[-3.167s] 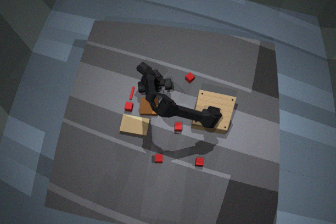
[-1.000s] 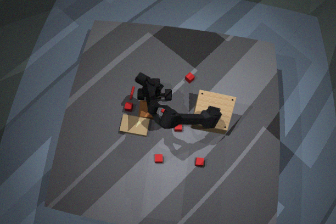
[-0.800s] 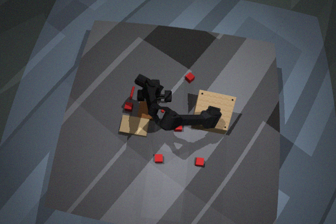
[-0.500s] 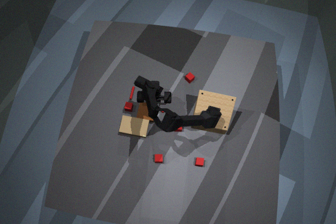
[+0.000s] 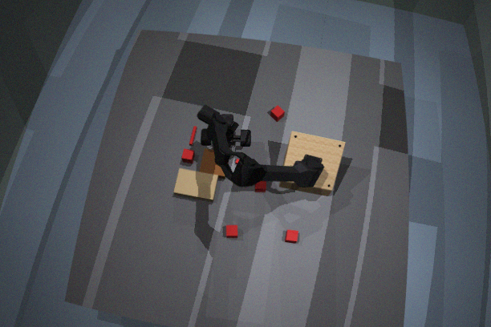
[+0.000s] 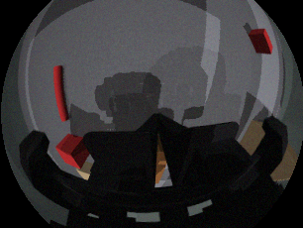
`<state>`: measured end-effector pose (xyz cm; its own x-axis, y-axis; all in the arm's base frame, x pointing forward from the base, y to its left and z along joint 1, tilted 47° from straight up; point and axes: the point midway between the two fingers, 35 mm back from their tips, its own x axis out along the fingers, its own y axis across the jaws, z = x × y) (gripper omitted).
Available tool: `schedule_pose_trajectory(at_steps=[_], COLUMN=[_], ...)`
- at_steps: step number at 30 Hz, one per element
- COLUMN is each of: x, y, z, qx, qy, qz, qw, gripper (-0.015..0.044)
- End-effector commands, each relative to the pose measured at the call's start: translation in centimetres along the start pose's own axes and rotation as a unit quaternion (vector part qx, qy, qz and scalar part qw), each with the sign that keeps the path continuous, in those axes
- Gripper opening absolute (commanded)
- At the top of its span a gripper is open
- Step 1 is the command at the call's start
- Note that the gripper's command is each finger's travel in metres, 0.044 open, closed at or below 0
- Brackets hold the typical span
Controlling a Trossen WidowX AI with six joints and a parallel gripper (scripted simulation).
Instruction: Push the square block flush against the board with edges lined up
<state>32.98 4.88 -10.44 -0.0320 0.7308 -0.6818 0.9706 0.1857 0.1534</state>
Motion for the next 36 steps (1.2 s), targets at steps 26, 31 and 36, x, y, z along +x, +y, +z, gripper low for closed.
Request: schedule_pose_trajectory(at_steps=[26,31,36], x=[-5.7,-5.6,-5.7], y=[-0.1,-0.2,-0.3], z=[2.7,2.1,0.5], qx=[-0.003,-0.042,-0.128], qy=[-0.003,-0.002,-0.003], qz=[0.002,0.007,0.006], qw=[1.000,0.999,0.992], gripper=[0.0000,0.0000,0.0000])
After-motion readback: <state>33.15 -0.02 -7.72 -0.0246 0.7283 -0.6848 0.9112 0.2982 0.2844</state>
